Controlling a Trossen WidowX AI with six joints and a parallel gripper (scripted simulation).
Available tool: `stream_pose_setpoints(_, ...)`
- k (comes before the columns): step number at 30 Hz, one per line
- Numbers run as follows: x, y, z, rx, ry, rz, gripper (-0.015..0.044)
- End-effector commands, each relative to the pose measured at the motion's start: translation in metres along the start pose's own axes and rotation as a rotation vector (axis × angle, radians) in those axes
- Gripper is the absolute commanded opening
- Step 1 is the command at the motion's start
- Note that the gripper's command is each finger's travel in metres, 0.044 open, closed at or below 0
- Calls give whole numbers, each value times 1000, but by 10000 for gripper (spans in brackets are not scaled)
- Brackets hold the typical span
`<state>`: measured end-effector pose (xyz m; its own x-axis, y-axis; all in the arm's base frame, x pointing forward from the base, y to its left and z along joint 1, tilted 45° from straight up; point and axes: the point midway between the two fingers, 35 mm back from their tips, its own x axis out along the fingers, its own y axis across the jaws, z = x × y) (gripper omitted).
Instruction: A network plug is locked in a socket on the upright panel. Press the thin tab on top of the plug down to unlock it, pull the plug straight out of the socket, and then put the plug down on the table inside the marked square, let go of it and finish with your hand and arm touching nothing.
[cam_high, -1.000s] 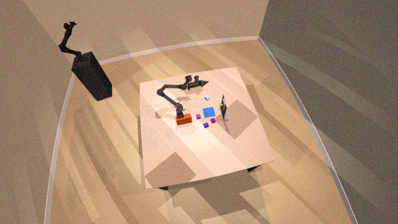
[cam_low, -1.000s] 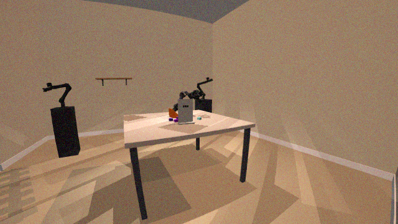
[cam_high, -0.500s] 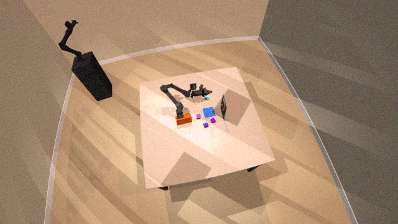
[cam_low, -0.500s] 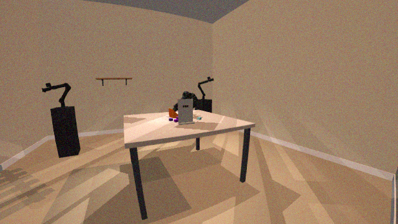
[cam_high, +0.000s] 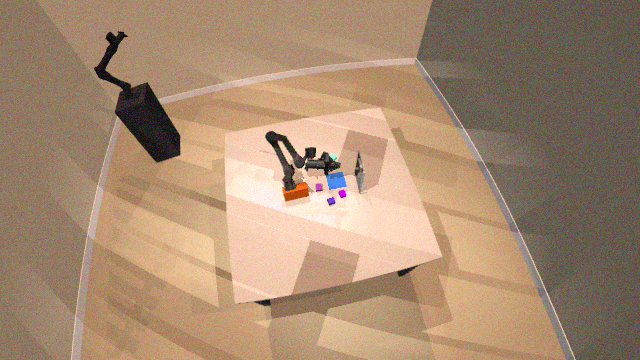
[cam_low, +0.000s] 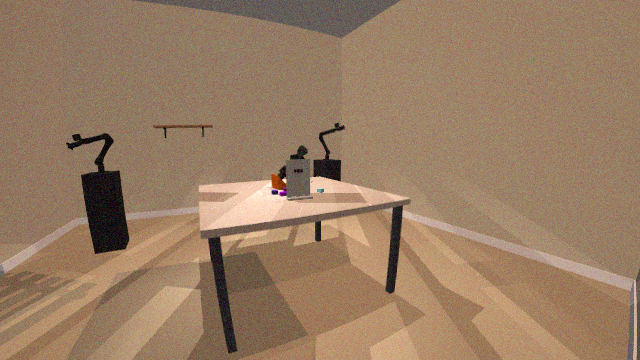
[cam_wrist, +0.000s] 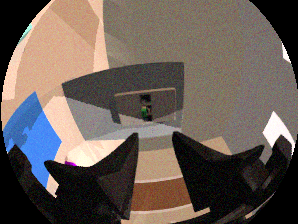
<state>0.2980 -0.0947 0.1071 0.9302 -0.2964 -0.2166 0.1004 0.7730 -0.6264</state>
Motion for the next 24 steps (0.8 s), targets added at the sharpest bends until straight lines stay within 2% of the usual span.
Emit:
stream_pose_setpoints(1,-7,5,-23,-74,50,-7,156)
stream_pose_setpoints(8,-9,7,-32,-105,70,-8,156)
stream_pose_setpoints(24,45,7,-21,-105,68,-10,156)
